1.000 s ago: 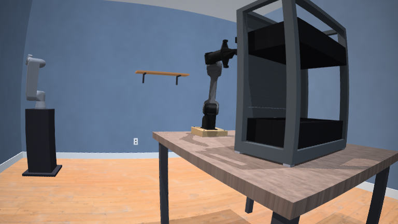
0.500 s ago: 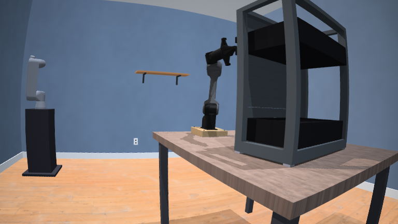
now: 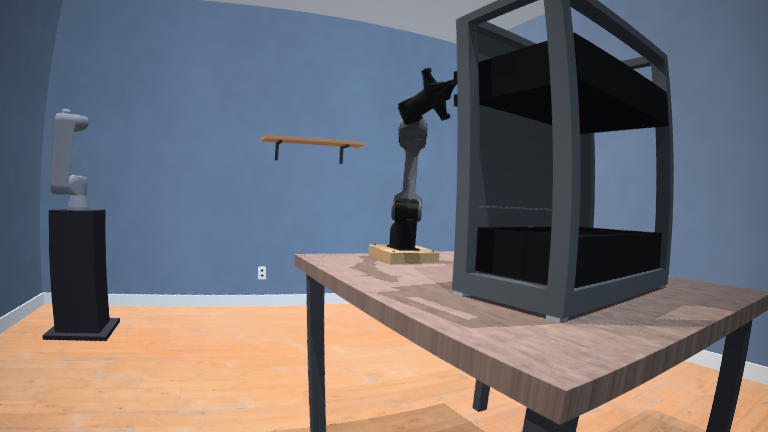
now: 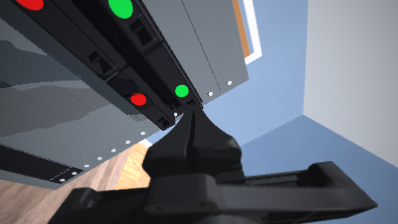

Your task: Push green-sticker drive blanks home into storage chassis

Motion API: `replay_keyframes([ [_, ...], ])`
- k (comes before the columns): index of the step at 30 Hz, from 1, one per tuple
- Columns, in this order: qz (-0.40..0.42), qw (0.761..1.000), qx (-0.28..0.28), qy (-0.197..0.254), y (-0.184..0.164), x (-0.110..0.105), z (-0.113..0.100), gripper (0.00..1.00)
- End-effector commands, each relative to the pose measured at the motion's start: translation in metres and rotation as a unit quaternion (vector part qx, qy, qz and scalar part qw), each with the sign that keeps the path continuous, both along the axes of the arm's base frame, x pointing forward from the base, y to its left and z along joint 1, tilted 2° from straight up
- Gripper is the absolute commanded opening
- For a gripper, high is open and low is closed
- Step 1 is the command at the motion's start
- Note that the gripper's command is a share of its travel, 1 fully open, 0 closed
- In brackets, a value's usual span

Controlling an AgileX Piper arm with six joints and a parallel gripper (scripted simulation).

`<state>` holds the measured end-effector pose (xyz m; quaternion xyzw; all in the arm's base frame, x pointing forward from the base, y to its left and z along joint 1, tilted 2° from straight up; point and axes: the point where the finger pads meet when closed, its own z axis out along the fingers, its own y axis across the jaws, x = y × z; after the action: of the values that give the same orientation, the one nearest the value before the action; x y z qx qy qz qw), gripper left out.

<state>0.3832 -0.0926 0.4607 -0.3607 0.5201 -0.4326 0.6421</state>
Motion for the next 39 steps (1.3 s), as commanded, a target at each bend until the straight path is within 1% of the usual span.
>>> replay_keyframes([
  [1,-0.003,1.0,0.023,-0.009,0.0,-0.002,0.005,0.0],
  [2,-0.003,0.999,0.035,-0.013,0.0,-0.003,0.007,0.0],
  [4,-0.003,0.999,0.035,-0.013,0.0,-0.003,0.007,0.0],
  [6,-0.005,0.998,0.058,-0.02,-0.001,-0.005,0.011,0.0],
  [13,-0.007,0.988,0.15,-0.046,-0.004,-0.013,0.024,0.0],
  [19,-0.006,0.969,0.239,-0.067,-0.007,-0.02,0.032,0.0],
  [21,-0.006,0.969,0.239,-0.067,-0.007,-0.02,0.032,0.0],
  [25,-0.003,0.95,0.302,-0.08,-0.009,-0.025,0.036,0.0],
  [29,0.002,0.926,0.367,-0.09,-0.01,-0.03,0.038,0.0],
  [36,0.015,0.871,0.481,-0.102,-0.01,-0.039,0.038,0.0],
  [38,0.015,0.871,0.481,-0.102,-0.01,-0.039,0.038,0.0],
  [39,0.018,0.862,0.497,-0.103,-0.01,-0.04,0.038,0.0],
])
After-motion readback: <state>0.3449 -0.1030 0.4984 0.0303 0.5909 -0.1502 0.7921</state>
